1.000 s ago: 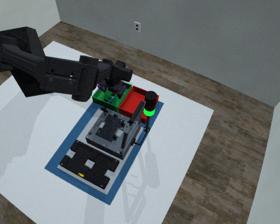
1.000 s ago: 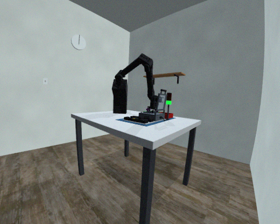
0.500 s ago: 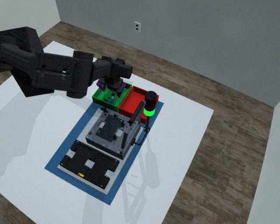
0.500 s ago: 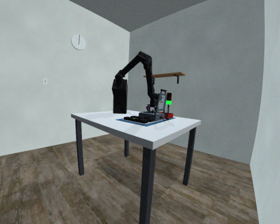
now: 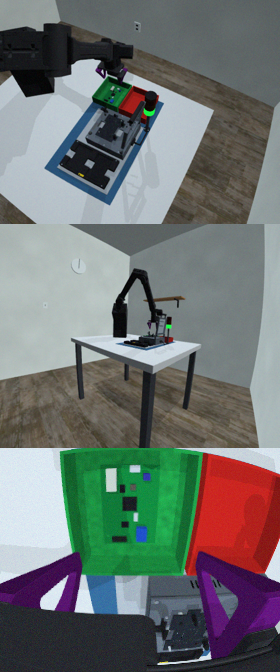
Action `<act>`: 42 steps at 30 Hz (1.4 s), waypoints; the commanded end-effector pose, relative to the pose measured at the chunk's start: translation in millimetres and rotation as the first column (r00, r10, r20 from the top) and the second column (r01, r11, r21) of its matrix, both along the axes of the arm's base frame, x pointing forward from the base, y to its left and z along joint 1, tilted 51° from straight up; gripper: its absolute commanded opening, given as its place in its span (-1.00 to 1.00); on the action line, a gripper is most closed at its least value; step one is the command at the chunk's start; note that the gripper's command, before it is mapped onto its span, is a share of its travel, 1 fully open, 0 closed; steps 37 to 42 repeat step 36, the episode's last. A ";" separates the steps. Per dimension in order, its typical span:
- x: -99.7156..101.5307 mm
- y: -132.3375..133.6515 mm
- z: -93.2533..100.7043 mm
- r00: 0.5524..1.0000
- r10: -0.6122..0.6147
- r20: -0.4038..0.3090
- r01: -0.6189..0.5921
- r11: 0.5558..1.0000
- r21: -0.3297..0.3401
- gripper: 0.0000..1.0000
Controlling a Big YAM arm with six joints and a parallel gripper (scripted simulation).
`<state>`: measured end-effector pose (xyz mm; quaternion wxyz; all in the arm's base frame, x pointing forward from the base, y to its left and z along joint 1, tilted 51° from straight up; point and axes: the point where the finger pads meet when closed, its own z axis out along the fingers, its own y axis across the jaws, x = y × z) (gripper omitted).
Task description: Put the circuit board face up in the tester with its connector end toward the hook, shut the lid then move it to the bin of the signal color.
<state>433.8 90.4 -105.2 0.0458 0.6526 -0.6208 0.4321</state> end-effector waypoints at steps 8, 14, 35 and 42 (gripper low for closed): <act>-20.6 23.1 12.5 1.000 -0.016 0.006 0.016 1.000 0.017 0.83; -17.2 26.6 14.2 1.000 -0.016 0.013 0.016 1.000 0.021 1.00; -15.6 24.0 14.3 1.000 -0.023 0.016 0.022 0.999 0.023 1.00; -15.6 24.0 14.3 1.000 -0.023 0.016 0.022 0.999 0.023 1.00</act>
